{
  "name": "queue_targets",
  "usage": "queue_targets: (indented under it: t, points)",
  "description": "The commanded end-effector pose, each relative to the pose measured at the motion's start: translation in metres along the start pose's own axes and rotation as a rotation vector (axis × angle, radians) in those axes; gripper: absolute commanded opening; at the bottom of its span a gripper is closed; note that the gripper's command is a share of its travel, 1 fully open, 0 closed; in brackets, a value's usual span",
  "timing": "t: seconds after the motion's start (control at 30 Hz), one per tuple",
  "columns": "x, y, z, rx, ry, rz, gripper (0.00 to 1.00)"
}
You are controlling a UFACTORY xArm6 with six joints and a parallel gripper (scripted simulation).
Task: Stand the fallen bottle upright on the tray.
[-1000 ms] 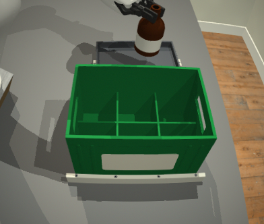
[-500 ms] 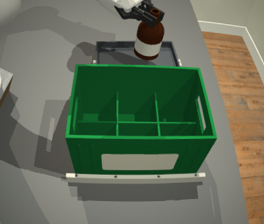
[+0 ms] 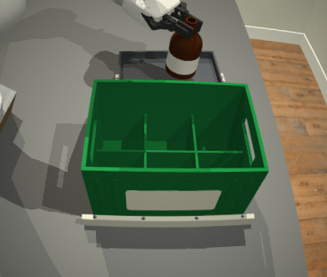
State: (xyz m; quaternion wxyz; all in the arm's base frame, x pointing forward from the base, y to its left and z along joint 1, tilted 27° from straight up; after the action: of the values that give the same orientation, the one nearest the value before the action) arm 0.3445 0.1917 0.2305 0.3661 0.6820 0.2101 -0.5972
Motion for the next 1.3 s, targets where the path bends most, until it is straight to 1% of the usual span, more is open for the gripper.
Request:
queue_targets:
  t: [0.0, 0.5, 1.27]
  points:
    - [0.003, 0.001, -0.001, 0.0, 0.003, 0.0, 0.0]
    - [0.017, 0.003, -0.004, 0.0, 0.003, 0.0, 0.0]
    - [0.025, 0.005, -0.006, 0.0, 0.003, 0.0, 0.0]
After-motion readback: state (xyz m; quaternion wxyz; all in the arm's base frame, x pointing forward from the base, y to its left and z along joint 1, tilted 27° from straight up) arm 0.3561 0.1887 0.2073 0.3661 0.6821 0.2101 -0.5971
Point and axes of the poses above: the point where the finger pads meet when closed, its own y axis out along the fingers, its own z axis across the jaws, x = y × z, the point moved 7 cm from there along -y, back along the fingers, and after that the axes turned 11 degrees about -y, right-handed, at the moved point
